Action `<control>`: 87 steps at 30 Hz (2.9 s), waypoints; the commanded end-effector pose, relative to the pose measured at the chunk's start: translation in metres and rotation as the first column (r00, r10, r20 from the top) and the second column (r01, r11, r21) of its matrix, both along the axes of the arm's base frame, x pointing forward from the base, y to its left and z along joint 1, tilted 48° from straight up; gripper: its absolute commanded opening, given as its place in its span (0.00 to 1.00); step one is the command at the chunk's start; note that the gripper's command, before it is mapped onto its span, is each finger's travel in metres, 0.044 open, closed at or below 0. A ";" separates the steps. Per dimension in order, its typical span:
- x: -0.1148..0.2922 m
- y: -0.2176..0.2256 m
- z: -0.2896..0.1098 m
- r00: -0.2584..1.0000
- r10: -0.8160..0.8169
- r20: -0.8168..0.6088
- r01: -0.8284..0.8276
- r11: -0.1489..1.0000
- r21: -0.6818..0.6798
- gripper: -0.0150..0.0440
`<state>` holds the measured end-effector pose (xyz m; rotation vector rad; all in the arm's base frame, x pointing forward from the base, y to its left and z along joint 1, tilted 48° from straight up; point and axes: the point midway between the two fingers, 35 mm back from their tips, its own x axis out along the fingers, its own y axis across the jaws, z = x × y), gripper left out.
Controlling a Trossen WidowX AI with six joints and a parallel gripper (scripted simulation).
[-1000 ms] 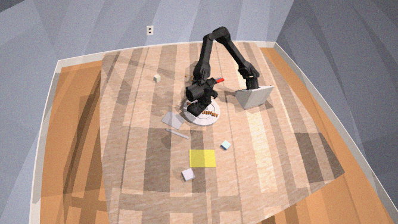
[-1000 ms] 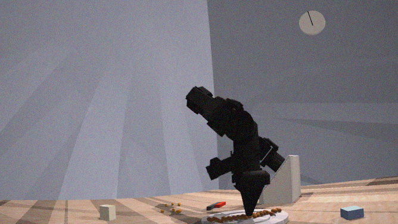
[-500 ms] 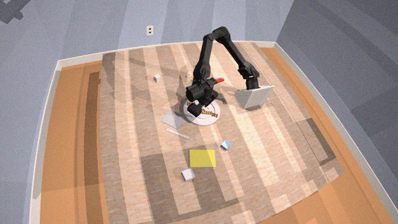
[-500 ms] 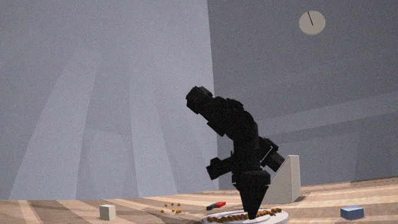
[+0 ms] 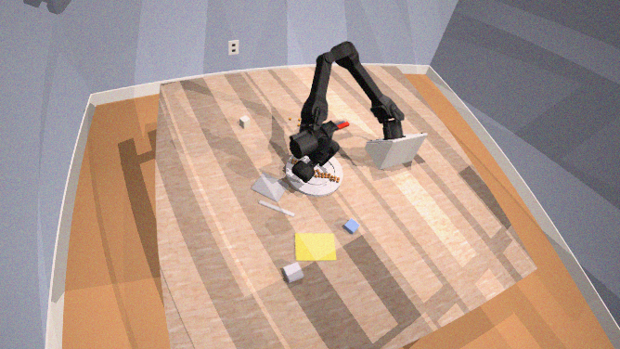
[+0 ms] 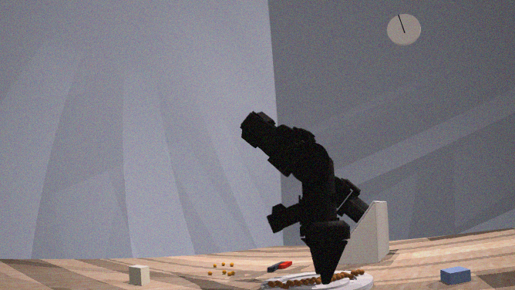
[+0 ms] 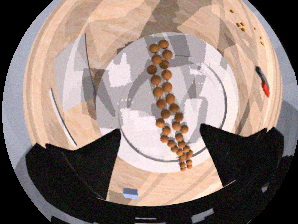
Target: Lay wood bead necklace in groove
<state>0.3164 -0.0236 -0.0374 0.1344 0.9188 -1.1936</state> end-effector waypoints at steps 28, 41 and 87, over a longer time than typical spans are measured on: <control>-0.023 0.018 0.015 0.999 -0.030 0.044 0.029 0.999 0.013 0.78; -0.023 0.005 0.003 0.999 -0.031 0.038 0.031 0.999 0.010 0.78; -0.023 -0.005 -0.005 0.998 -0.036 0.042 0.035 0.999 0.012 0.25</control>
